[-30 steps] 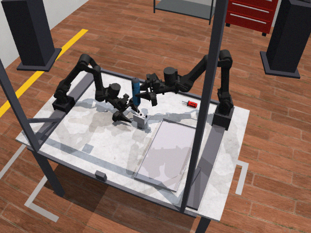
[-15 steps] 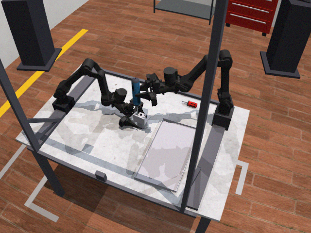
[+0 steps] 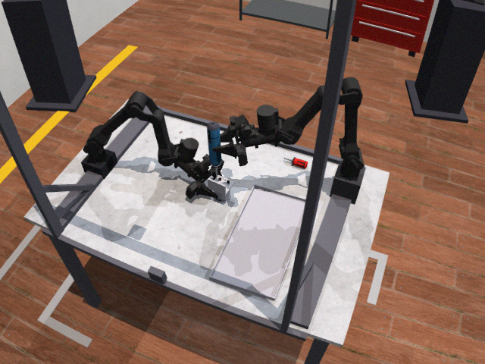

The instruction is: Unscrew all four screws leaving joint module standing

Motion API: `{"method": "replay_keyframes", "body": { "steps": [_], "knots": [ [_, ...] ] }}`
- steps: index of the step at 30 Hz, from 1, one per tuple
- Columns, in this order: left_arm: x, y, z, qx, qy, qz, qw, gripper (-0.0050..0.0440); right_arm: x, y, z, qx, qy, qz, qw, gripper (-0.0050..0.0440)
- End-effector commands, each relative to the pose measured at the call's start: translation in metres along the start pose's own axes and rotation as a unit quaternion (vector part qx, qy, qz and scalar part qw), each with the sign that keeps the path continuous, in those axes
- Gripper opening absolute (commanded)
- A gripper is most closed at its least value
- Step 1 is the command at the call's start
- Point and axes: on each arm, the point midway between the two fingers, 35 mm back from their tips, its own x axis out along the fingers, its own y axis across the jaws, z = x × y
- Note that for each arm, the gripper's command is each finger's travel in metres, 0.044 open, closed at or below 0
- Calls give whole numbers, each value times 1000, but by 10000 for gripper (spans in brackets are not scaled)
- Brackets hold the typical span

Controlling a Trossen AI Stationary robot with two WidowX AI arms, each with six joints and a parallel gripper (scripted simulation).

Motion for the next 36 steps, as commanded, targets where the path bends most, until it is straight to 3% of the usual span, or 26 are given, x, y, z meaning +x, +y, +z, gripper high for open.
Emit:
{"method": "replay_keyframes", "body": {
  "steps": [1, 3, 5, 23, 28, 36],
  "knots": [
    [1, 3, 15, 8, -15, 3, 1000, 235, -7, -9, 20, -9, -35, 4, 999, 160],
    [1, 2, 15, 8, -15, 3, 1000, 204, -12, -16, 14, -11, -36, 8, 999, 160],
    [1, 3, 15, 8, -15, 3, 1000, 242, -15, -20, 11, -11, -36, 9, 999, 160],
    [1, 3, 15, 8, -15, 3, 1000, 242, -14, -21, 14, -12, -42, 9, 999, 160],
    [1, 3, 15, 8, -15, 3, 1000, 242, -13, -23, -6, -9, -30, 9, 999, 160],
    [1, 3, 15, 8, -15, 3, 1000, 242, -13, -22, 4, -12, -41, 9, 999, 160]
  ]
}}
